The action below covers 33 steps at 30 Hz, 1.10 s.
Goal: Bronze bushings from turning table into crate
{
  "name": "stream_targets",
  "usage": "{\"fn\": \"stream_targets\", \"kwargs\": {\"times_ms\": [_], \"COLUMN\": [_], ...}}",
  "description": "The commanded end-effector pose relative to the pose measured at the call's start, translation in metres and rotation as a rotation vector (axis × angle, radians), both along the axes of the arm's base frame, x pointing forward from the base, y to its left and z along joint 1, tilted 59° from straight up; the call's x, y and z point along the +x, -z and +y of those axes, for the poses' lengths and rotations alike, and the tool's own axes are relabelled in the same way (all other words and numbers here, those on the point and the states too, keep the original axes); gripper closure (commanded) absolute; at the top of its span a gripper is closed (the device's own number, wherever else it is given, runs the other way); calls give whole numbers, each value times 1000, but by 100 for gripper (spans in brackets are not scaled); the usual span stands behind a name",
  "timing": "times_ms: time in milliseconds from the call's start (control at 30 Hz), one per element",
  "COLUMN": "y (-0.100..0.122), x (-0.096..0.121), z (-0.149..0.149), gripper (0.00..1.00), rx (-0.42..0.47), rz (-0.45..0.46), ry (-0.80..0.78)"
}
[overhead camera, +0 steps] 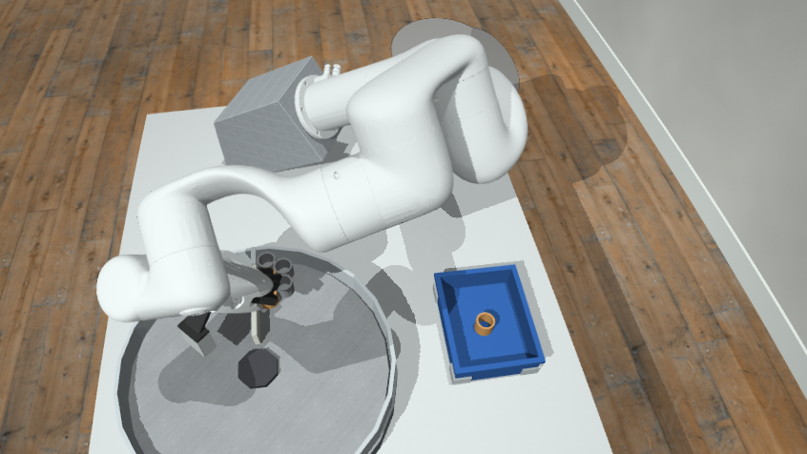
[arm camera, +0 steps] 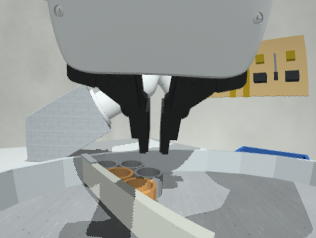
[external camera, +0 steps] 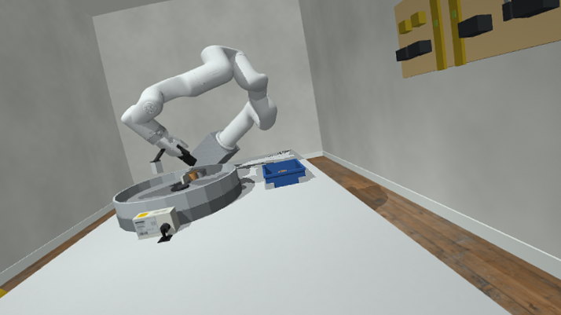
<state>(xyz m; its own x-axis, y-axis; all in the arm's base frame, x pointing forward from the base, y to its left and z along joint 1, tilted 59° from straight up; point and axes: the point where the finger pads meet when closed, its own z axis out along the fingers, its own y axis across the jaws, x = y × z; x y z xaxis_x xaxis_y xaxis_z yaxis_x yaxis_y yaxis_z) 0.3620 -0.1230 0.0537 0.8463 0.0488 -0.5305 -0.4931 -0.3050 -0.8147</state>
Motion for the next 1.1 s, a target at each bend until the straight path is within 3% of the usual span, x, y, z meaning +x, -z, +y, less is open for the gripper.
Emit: {"fn": "stream_targets", "kwargs": {"times_ms": [0,1067], "y": [7,13], "x": [6,10], "z": [10,18], "gripper": [90,90], "rx": [-2,-2], "rz": [0,0], "ry": [2,2]}}
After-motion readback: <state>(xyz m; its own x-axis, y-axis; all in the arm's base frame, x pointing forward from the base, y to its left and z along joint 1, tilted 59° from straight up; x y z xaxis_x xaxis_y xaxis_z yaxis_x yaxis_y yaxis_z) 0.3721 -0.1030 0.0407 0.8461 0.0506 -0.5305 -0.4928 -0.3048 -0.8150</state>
